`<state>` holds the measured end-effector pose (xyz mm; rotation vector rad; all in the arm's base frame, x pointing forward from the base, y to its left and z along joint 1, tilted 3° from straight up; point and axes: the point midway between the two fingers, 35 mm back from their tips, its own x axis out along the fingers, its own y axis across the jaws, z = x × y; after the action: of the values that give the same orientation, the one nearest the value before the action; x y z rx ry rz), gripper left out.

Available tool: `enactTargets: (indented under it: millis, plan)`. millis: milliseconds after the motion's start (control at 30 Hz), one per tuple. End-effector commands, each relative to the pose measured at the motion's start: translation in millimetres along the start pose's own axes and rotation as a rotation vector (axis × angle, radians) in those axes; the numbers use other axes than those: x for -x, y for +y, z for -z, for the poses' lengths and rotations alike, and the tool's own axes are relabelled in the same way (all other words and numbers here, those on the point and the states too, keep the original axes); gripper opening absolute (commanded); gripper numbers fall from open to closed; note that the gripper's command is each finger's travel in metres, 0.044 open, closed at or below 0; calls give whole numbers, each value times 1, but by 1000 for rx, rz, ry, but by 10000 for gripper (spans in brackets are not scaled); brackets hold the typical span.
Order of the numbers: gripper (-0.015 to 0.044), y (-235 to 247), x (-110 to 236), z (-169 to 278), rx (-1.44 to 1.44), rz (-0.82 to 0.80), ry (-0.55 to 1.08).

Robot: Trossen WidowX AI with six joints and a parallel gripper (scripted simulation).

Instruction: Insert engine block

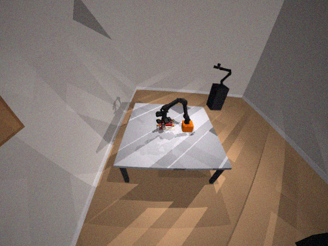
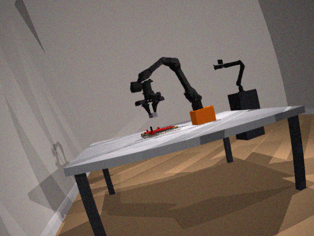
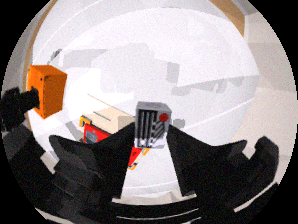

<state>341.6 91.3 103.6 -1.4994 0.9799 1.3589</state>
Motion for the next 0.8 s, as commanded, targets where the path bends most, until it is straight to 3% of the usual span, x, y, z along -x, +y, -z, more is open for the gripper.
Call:
enactTargets:
  millis: [0,767]
  plan:
    - [0,3,-6,12,-122,-7,-2]
    - [0,21,-33,81,-836,-7,7]
